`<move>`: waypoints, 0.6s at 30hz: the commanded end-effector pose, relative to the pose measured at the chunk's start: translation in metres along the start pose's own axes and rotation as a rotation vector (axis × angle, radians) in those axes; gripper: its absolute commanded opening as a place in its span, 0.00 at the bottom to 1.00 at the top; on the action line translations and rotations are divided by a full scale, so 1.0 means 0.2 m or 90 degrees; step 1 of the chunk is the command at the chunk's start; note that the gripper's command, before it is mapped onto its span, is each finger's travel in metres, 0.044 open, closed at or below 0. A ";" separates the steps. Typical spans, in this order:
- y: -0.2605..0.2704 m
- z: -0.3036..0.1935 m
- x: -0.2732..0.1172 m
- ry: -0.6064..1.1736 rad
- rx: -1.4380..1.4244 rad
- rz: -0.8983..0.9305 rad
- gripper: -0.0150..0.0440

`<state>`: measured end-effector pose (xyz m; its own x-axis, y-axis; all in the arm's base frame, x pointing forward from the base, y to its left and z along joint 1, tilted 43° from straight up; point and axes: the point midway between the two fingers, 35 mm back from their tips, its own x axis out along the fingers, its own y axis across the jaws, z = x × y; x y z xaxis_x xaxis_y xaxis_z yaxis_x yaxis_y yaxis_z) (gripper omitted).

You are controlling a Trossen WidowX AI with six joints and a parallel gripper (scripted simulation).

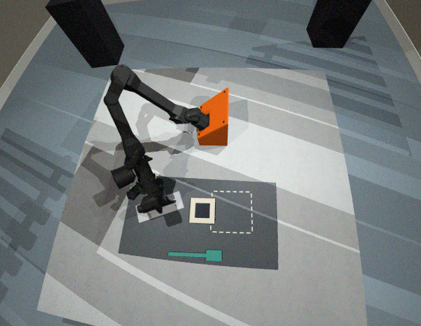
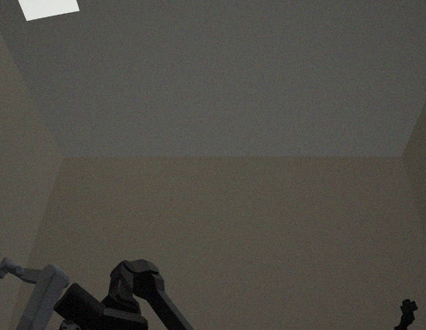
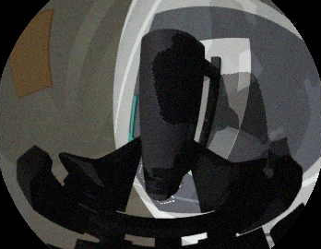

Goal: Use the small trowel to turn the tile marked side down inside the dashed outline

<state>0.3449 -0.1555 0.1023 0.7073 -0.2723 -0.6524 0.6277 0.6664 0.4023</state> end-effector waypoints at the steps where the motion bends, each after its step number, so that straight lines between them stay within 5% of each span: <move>1: 0.00 0.01 0.00 -0.003 0.002 -0.001 0.50; 18: 0.00 0.01 0.00 -0.003 0.002 -0.001 0.30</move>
<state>0.3455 -0.1559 0.1017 0.7066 -0.2734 -0.6527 0.6291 0.6650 0.4024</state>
